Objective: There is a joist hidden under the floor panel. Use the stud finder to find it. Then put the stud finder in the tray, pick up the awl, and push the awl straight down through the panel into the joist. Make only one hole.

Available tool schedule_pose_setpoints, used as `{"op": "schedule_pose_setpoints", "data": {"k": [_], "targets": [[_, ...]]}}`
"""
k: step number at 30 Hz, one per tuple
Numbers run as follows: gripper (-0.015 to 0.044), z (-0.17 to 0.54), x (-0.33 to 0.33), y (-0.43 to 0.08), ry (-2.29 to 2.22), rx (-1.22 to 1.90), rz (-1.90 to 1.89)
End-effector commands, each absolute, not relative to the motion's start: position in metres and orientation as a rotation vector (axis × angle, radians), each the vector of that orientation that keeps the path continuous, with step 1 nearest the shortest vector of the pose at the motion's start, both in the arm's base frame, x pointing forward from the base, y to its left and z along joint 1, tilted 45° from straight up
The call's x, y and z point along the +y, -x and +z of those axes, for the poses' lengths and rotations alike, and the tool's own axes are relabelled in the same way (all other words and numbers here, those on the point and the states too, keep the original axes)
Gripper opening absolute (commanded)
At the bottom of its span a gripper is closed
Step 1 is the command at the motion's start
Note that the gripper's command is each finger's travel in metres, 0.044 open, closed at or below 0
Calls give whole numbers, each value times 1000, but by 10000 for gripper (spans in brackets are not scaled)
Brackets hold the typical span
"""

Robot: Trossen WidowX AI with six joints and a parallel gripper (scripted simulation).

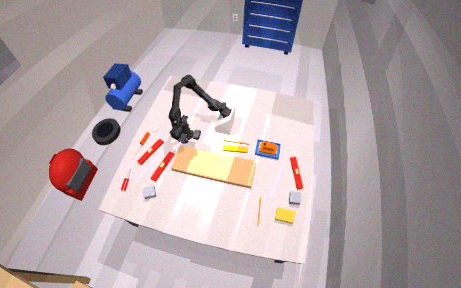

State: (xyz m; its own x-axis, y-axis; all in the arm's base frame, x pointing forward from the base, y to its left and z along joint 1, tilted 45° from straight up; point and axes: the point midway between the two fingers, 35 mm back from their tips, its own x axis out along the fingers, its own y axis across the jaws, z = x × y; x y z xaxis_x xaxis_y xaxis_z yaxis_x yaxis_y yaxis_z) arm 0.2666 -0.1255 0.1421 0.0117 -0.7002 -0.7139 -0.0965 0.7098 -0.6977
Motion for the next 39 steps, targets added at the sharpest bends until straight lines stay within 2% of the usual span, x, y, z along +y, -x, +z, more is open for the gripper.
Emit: {"op": "schedule_pose_setpoints", "data": {"k": [1,9,24,39], "targets": [[0,167,-106,-261,688,1498,-543],[0,163,-101,-263,691,1508,-502],[0,71,-8,-318,720,1508,314],[0,7,101,-344,748,1157,1084]]}}
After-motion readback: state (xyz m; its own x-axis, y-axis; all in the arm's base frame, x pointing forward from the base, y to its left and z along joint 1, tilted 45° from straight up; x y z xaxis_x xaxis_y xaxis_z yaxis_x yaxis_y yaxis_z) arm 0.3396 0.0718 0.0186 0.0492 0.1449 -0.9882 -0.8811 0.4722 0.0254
